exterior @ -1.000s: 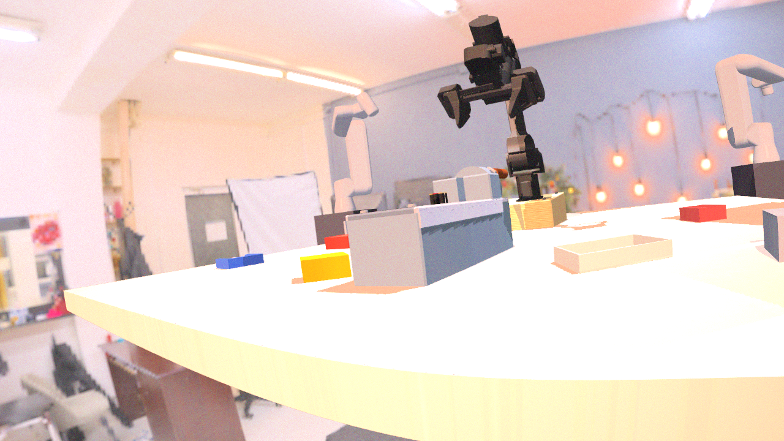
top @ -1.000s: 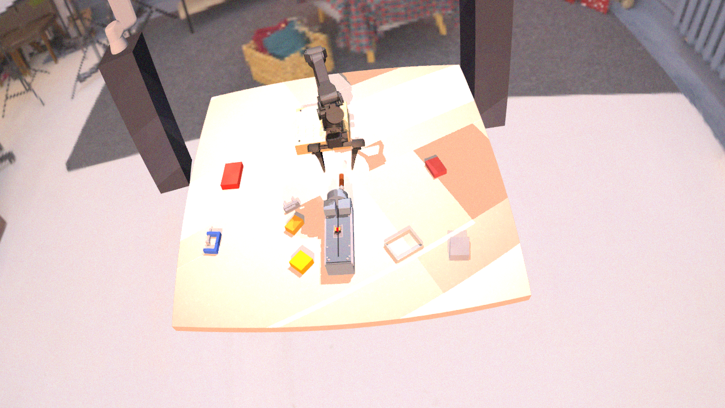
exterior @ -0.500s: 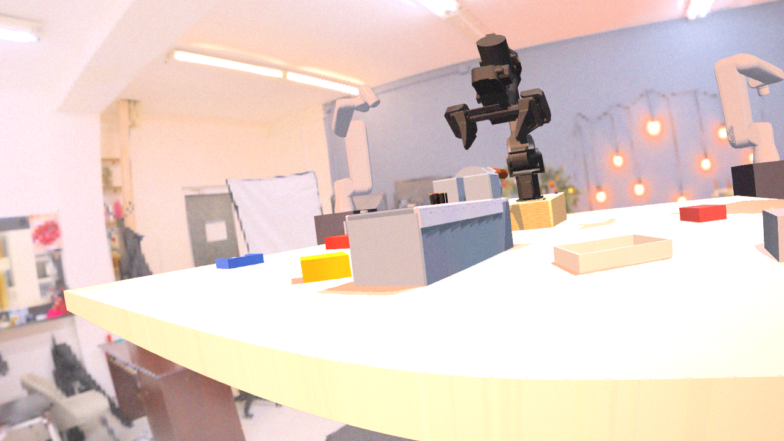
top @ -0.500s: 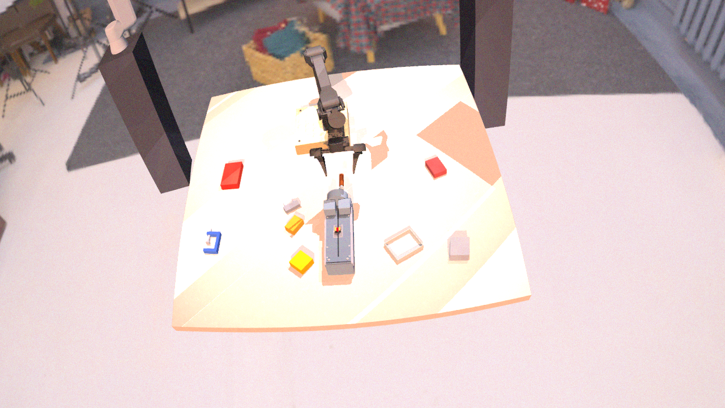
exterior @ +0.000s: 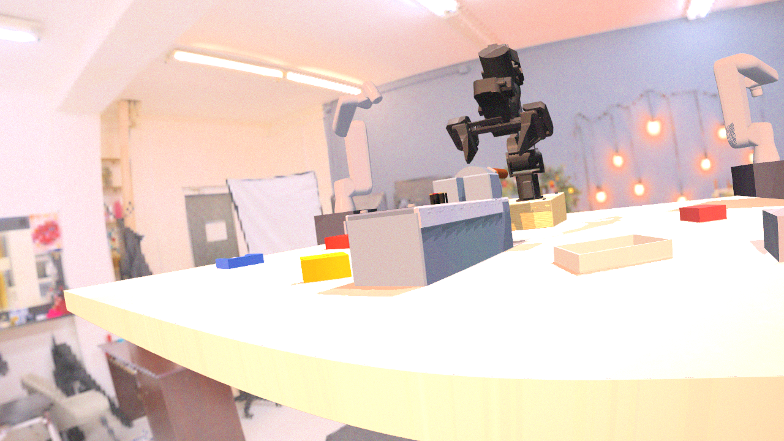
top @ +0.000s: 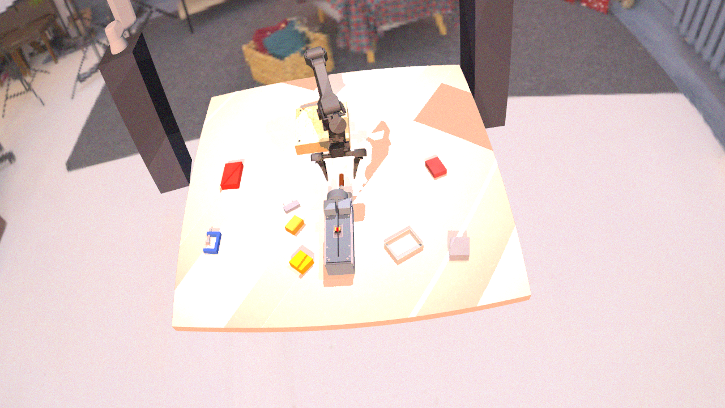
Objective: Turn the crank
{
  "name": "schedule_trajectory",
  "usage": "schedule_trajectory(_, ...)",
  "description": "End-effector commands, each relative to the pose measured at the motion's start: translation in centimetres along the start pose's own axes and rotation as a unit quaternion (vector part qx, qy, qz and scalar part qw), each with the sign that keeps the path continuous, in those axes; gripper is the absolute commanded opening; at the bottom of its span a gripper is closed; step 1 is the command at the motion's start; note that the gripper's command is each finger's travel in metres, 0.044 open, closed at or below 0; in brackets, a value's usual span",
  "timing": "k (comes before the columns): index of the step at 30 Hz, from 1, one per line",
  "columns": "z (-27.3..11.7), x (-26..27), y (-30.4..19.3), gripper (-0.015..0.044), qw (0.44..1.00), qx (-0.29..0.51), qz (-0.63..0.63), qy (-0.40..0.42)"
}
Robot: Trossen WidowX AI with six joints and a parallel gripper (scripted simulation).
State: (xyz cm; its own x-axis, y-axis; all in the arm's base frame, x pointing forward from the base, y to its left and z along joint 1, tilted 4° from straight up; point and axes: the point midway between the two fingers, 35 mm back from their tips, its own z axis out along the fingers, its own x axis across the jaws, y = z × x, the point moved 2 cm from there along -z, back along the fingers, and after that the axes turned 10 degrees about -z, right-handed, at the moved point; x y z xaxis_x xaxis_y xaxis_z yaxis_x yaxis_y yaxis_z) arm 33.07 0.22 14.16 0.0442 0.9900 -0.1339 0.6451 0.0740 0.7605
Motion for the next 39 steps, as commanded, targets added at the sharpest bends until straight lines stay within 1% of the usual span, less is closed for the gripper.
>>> schedule_trajectory(1, 0.6, 0.1, -0.7, 0.0440, 1.000, 0.005, 0.000, -0.001)
schedule_trajectory(28, 3.3, 0.5, -3.7, 0.0440, 1.000, 0.005, 0.000, -0.001)
schedule_trajectory(39, 3.3, 0.5, -3.7, 0.0151, 1.000, 0.005, 0.000, -0.001)
